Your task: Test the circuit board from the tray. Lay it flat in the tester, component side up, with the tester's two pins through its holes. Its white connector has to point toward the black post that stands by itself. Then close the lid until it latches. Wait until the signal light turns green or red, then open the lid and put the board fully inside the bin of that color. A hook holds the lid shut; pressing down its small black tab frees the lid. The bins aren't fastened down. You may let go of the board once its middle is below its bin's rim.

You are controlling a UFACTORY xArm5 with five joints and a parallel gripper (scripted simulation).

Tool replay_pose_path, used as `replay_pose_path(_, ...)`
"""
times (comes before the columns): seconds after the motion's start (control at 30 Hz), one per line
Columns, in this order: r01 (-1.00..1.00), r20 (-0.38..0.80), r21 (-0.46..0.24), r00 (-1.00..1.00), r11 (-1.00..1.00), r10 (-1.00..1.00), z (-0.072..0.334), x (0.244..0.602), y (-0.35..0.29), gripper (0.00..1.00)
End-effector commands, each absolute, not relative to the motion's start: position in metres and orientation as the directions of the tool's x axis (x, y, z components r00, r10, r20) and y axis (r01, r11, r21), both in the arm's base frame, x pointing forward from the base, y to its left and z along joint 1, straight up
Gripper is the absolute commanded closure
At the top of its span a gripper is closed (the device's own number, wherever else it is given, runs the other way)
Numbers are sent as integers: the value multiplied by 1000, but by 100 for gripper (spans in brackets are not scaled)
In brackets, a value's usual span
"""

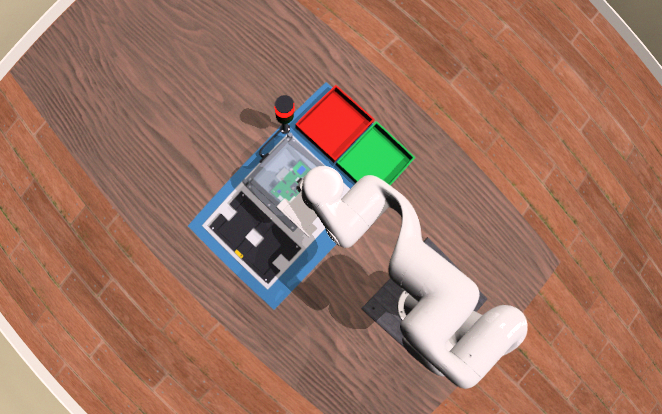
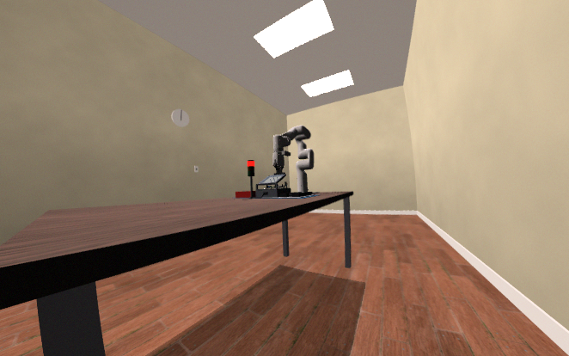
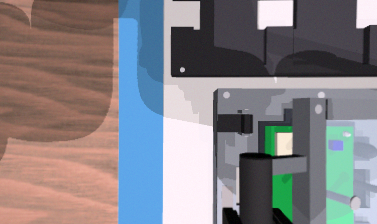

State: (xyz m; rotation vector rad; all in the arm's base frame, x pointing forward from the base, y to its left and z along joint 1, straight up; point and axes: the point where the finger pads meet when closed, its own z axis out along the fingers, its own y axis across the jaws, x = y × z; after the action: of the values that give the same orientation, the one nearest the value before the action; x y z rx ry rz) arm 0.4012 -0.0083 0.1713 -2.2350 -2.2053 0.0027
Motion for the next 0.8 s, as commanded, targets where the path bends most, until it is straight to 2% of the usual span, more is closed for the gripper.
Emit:
replay_pose_path(0.0, 1000, 0, 4, 13, -13, 1000, 179, 405, -8, 100)
replay_pose_path(0.47, 1000, 0, 4, 13, -13, 1000, 217, 430, -9, 100)
replay_pose_path(0.77, 1000, 0, 4, 13, -13, 1000, 225, 437, -9, 100)
